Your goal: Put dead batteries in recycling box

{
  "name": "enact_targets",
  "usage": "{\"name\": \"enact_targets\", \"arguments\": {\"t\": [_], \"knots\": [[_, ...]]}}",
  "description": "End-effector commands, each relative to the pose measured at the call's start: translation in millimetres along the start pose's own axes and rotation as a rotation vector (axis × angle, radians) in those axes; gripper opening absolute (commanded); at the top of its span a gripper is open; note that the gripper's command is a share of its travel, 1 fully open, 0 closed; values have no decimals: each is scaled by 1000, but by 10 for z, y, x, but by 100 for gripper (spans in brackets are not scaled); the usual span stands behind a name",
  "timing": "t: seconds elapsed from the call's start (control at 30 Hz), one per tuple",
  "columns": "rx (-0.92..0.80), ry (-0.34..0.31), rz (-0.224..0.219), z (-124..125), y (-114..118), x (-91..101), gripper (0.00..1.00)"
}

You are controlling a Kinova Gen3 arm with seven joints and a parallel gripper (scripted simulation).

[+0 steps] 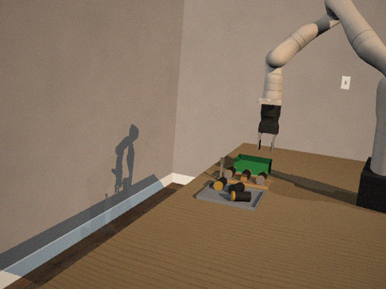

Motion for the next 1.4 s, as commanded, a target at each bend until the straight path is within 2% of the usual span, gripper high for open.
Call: {"name": "enact_targets", "arguments": {"t": [0.0,0.1,0.33,0.47,1.37], "knots": [[-2,-3,-4,-22,61,16,90],[-2,-3,-4,-29,100,16,90],[-2,-3,-4,-99,482,18,90],[-2,-3,-4,-122,608,18,90],[12,-3,-4,-125,624,18,90]]}}
Point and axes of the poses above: the point where the finger pads meet when closed, its own x axis back along the fingers, its own y axis across the jaws, z = x × y, the point moved 6 cm from there along x, back along the fingers, and after that the axes turned 11 degrees about x, right-handed, at the moved point
